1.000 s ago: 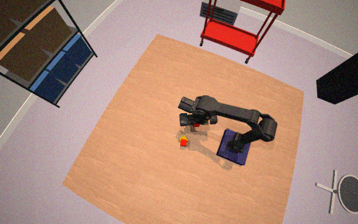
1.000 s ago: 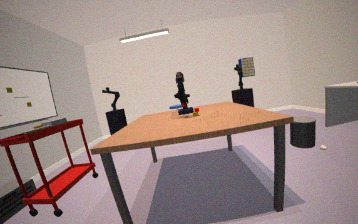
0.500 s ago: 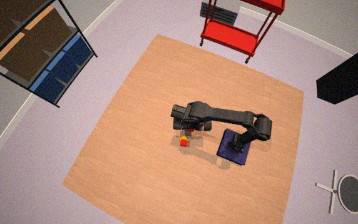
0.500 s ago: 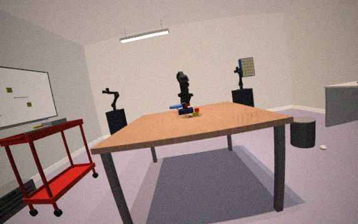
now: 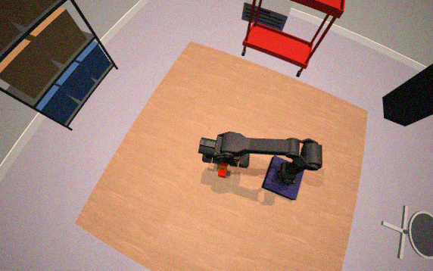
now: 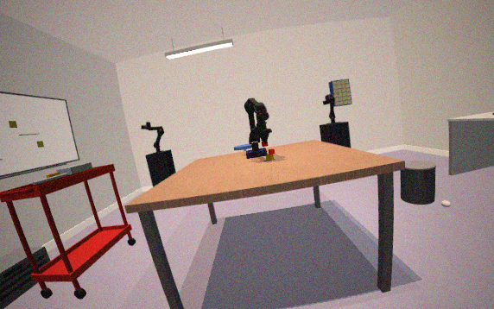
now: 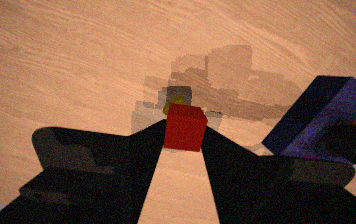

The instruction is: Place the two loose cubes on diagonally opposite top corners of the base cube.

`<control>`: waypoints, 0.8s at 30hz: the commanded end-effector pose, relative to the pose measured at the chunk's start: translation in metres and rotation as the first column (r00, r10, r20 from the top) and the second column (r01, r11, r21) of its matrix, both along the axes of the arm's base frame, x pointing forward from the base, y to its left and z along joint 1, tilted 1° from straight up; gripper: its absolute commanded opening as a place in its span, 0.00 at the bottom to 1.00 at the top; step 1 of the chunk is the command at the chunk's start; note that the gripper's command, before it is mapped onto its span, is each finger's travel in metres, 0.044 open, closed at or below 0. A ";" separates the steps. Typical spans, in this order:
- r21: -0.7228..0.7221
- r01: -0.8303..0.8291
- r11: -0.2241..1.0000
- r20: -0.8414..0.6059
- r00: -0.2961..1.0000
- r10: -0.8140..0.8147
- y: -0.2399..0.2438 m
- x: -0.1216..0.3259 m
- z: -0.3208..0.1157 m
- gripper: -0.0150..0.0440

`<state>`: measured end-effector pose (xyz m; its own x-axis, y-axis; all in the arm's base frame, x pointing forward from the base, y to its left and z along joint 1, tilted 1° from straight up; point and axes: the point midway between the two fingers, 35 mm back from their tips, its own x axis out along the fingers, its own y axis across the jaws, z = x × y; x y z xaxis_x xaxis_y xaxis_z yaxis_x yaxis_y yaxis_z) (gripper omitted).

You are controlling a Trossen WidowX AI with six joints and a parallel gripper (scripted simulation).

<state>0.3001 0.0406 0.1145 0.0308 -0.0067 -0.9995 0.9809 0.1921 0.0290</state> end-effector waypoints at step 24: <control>0.002 0.016 1.000 -0.002 1.000 -0.016 0.002 0.002 -0.039 0.43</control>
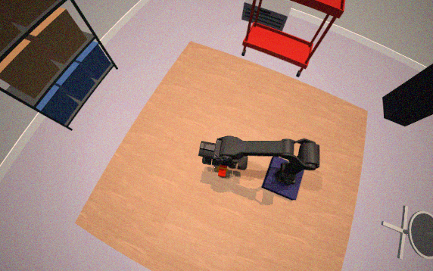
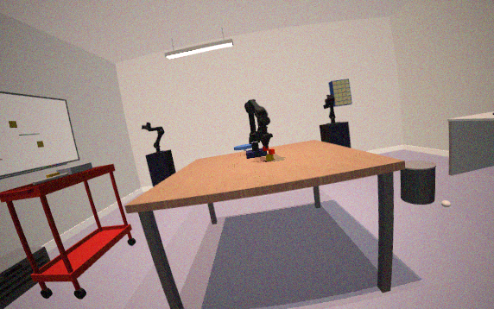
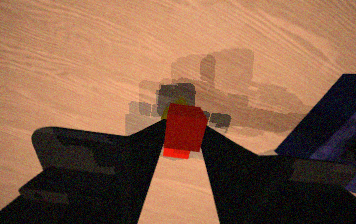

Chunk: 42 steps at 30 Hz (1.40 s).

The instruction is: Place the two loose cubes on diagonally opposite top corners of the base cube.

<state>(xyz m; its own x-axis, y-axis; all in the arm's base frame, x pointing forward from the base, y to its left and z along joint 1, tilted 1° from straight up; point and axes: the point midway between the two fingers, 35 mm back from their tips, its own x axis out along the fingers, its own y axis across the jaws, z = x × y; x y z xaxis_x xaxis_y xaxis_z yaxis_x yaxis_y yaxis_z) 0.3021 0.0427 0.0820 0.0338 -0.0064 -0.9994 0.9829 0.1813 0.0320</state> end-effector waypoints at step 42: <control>0.002 0.003 1.000 -0.005 1.000 -0.003 0.000 0.002 -0.028 0.60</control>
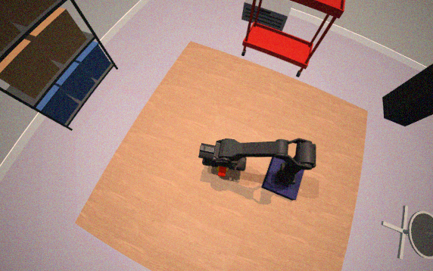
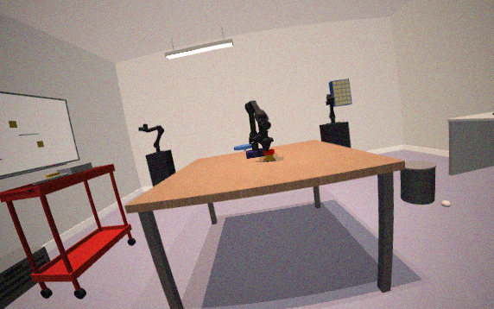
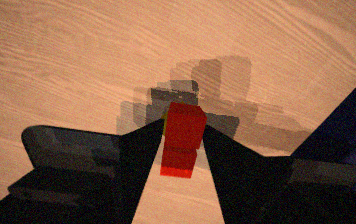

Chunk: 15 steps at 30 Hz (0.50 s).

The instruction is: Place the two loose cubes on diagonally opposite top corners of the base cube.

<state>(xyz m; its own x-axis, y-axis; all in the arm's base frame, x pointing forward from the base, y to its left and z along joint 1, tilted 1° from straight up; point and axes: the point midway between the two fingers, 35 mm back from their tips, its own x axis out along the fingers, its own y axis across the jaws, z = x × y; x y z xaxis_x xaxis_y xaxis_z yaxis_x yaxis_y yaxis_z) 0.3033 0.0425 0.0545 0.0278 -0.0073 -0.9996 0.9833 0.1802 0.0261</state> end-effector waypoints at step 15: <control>0.000 0.000 1.000 0.000 1.000 0.000 0.000 -0.001 0.021 0.60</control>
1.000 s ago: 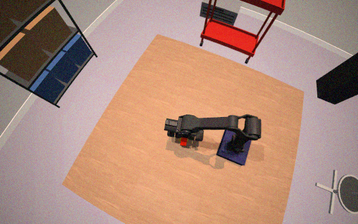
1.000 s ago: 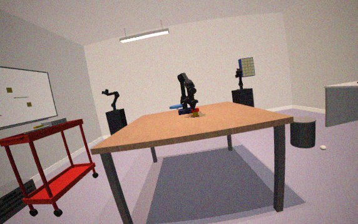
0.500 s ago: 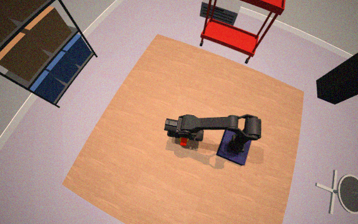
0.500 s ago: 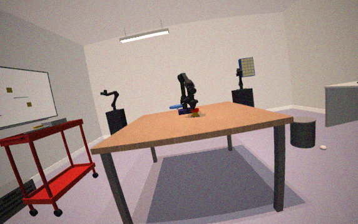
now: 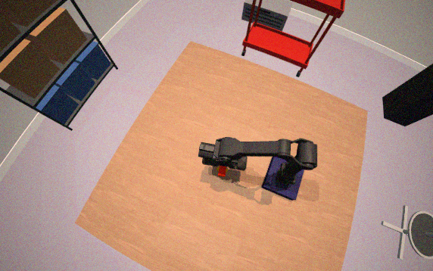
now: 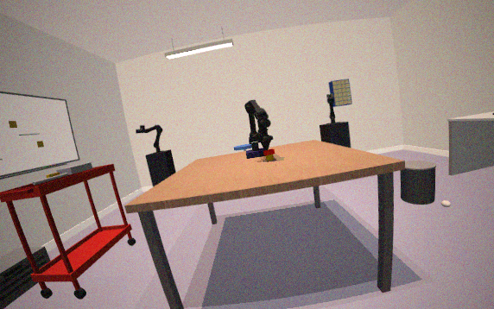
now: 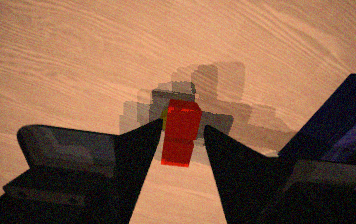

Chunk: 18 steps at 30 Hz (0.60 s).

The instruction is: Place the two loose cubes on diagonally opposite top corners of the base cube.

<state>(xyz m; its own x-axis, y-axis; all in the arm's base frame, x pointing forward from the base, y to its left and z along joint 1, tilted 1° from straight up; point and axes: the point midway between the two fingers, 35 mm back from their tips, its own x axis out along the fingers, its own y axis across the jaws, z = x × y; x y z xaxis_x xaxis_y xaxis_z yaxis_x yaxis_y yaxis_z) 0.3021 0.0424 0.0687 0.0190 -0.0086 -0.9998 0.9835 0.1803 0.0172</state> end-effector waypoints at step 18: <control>0.001 0.000 1.000 0.009 1.000 0.000 0.000 0.000 0.029 0.60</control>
<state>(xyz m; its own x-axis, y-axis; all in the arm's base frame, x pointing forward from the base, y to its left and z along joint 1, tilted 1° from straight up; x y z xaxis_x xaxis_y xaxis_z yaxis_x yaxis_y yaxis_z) 0.3018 0.0426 0.0913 0.0202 -0.0084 -0.9998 0.9833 0.1809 0.0183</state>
